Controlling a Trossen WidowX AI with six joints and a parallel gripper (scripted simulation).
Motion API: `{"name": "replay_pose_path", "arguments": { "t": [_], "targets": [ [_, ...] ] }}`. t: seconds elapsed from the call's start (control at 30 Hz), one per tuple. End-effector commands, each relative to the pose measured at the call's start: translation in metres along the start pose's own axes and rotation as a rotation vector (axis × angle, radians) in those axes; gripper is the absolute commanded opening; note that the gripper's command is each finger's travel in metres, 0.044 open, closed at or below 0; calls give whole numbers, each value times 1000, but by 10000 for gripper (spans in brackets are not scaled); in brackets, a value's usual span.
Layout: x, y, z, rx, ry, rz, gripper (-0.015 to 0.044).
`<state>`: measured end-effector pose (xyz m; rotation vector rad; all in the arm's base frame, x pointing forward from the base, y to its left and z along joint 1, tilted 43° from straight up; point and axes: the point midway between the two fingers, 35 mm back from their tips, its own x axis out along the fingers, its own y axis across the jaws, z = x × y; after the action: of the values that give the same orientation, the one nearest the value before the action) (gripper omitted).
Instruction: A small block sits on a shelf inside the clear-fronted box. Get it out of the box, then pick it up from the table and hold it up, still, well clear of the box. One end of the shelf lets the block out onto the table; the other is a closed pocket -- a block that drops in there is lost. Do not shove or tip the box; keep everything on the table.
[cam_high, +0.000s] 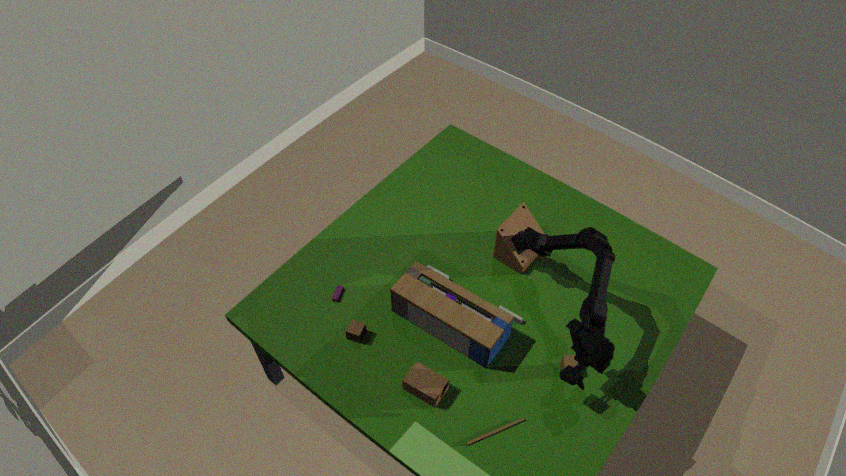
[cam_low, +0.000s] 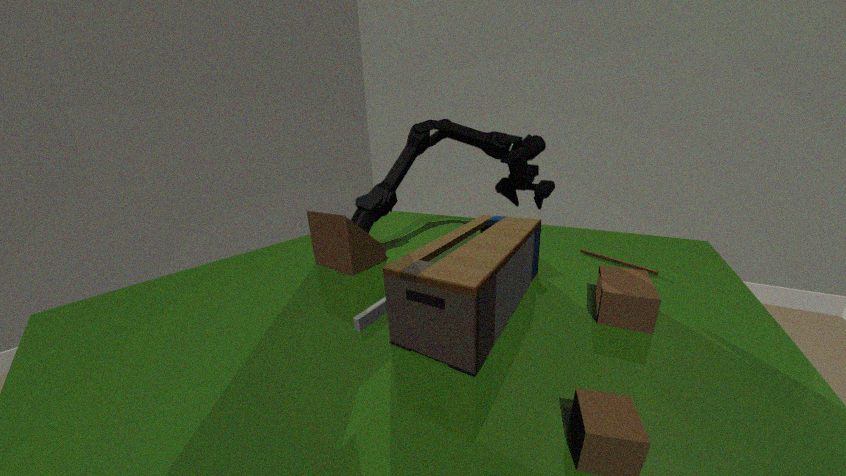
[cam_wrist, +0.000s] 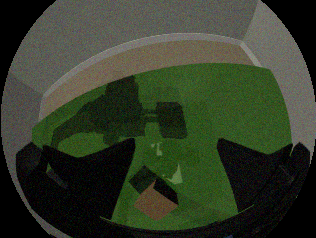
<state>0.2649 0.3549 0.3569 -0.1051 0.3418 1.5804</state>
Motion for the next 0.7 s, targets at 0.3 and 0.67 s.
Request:
{"name": "replay_pose_path", "arguments": {
  "t": [0.3, 0.67],
  "targets": [
    [-108, -143, -114, -24, 240, -361, 400],
    [-211, -191, -219, -4, 462, -457, 400]
  ]
}}
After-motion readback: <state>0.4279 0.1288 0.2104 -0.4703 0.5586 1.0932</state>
